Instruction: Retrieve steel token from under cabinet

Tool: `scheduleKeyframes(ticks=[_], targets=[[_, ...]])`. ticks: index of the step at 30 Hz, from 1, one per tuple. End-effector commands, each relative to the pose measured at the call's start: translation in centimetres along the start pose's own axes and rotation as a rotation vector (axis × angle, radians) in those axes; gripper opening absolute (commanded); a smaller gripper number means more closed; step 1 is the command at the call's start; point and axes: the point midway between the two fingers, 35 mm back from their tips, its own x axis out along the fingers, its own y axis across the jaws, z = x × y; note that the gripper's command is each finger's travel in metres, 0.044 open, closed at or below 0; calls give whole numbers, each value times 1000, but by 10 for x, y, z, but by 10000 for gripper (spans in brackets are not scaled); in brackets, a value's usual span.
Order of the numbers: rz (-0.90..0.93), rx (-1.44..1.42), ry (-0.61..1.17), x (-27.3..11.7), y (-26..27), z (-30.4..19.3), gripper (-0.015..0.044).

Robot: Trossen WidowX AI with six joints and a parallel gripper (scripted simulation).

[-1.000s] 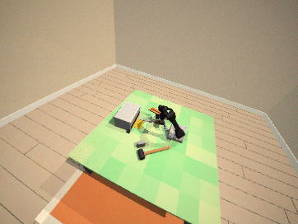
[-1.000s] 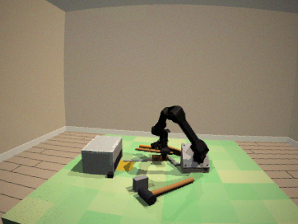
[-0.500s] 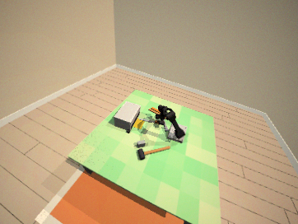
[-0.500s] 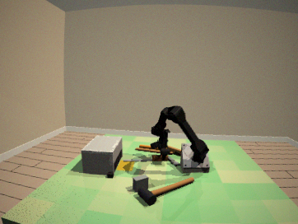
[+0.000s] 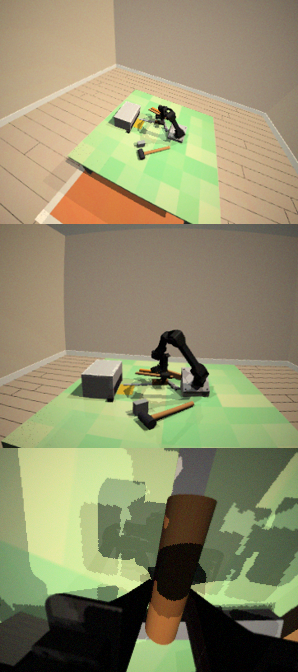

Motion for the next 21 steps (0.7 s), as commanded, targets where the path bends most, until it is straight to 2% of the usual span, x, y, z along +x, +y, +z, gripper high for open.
scheduleKeyframes(ticks=[1,4,21], targets=[[-2,-1,0,0,-1,0,79],[-2,-1,0,0,-1,0,0],[-1,2,3,0,-1,20,0]])
